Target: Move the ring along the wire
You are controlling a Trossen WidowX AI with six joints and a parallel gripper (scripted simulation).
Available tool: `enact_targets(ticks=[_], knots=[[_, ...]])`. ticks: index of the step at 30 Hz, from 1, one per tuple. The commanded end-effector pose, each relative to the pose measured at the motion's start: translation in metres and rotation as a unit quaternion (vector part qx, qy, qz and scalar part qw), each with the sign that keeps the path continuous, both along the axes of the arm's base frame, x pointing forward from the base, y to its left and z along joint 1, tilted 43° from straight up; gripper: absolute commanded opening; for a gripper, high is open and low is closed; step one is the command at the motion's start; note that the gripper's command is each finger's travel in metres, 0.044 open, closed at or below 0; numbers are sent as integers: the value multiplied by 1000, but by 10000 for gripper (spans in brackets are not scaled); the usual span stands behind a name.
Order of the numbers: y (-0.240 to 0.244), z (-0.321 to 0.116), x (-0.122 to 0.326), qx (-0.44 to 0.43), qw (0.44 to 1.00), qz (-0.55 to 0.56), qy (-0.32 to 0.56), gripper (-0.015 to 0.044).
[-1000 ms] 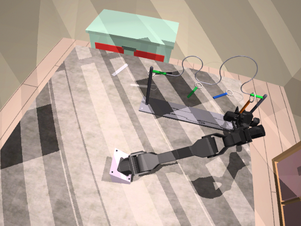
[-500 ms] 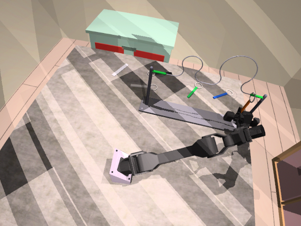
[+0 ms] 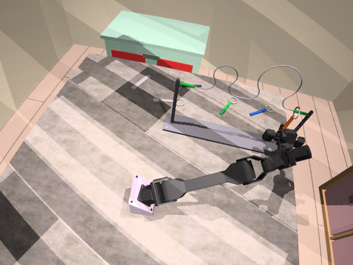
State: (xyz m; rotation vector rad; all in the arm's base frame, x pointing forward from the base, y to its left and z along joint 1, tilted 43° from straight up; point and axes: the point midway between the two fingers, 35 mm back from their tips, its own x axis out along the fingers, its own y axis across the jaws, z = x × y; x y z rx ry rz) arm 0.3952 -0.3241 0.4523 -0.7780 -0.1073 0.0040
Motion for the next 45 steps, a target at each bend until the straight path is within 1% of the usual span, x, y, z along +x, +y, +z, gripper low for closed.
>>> enact_targets(ticks=[1,37,45], knots=[[5,5,-1,-1,1000,-1,-3,-150],[8,2,-1,-1,1000,-2,-3,-150],[12,-3,-14,1,999,-40,35,-150]])
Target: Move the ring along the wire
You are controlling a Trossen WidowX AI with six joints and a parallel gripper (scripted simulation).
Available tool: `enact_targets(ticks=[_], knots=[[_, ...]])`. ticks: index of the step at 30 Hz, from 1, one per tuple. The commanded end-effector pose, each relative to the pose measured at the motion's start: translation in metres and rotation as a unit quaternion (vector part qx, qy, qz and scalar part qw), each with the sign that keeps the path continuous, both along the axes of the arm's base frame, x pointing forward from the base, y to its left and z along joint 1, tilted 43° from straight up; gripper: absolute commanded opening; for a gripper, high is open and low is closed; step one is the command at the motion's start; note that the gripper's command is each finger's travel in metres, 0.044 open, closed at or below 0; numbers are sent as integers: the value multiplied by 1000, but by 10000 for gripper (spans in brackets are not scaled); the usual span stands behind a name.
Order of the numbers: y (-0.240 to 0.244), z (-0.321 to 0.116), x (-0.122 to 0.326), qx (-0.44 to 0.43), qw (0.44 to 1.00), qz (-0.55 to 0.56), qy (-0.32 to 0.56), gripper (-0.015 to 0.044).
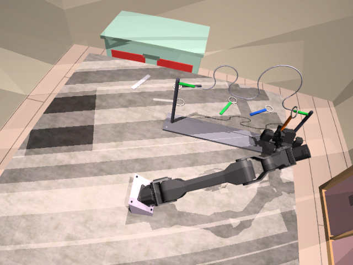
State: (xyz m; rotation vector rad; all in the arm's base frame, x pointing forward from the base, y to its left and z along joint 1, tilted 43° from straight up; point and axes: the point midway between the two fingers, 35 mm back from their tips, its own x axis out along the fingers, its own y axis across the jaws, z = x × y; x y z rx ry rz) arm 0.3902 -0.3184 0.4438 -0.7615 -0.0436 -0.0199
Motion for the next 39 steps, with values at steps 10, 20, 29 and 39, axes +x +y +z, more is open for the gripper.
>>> enact_targets(ticks=[10,20,29,39], knots=[[16,-1,-30,-3,994,-77,74,-150],[29,-6,-50,13,981,-133,138,-150],[45,-17,-57,51,973,-145,170,-150],[66,-33,-56,123,967,-125,184,-150]])
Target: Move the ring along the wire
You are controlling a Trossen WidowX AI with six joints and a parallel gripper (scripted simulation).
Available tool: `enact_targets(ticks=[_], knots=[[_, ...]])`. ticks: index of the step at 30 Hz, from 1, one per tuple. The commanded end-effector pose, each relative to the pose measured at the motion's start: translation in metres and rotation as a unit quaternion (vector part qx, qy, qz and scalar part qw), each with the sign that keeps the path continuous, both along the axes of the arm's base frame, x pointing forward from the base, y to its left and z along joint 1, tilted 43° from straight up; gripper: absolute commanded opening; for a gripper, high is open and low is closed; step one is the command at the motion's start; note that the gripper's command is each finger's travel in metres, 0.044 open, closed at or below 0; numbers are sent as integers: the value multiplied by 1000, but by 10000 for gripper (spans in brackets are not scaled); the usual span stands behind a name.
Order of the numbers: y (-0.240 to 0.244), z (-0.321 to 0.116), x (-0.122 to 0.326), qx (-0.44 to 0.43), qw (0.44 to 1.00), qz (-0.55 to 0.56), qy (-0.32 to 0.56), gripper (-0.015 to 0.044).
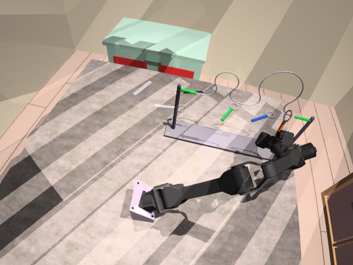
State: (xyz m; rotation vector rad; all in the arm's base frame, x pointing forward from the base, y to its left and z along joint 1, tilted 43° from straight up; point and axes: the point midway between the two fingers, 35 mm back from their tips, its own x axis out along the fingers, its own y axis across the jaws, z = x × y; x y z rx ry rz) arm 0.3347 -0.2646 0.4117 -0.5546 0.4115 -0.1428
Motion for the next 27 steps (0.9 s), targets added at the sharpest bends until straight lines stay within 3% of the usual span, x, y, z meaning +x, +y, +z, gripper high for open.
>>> enact_targets(ticks=[1,27], knots=[[15,-2,-1,34,999,8,-3,-150],[89,-22,-2,291,956,30,4,-150]])
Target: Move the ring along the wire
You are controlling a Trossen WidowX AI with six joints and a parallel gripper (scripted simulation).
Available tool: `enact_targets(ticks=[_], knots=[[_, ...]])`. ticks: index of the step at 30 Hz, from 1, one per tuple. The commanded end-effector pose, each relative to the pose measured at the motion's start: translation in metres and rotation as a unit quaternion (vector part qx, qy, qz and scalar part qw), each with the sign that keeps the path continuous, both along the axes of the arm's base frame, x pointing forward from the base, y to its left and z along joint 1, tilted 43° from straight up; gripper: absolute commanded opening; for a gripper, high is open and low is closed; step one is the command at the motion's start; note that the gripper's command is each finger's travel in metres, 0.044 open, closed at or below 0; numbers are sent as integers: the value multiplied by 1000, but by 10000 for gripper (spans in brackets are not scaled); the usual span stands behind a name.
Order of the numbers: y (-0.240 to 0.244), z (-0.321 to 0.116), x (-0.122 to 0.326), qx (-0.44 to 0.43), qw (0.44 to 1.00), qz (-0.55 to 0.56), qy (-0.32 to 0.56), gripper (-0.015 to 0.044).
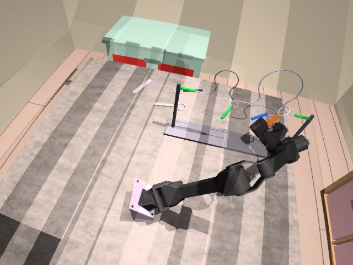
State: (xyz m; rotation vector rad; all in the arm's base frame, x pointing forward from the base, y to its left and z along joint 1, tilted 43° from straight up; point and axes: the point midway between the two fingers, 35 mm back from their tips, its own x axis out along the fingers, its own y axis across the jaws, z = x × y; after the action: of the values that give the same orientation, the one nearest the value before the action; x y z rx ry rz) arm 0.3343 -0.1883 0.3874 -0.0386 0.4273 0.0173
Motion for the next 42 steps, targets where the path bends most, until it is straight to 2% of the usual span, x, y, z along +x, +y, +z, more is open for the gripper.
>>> enact_targets(ticks=[1,20,42], knots=[[15,3,-2,38,999,8,-3,-150],[56,10,-4,179,984,19,1,-150],[89,26,-7,299,954,27,6,-150]])
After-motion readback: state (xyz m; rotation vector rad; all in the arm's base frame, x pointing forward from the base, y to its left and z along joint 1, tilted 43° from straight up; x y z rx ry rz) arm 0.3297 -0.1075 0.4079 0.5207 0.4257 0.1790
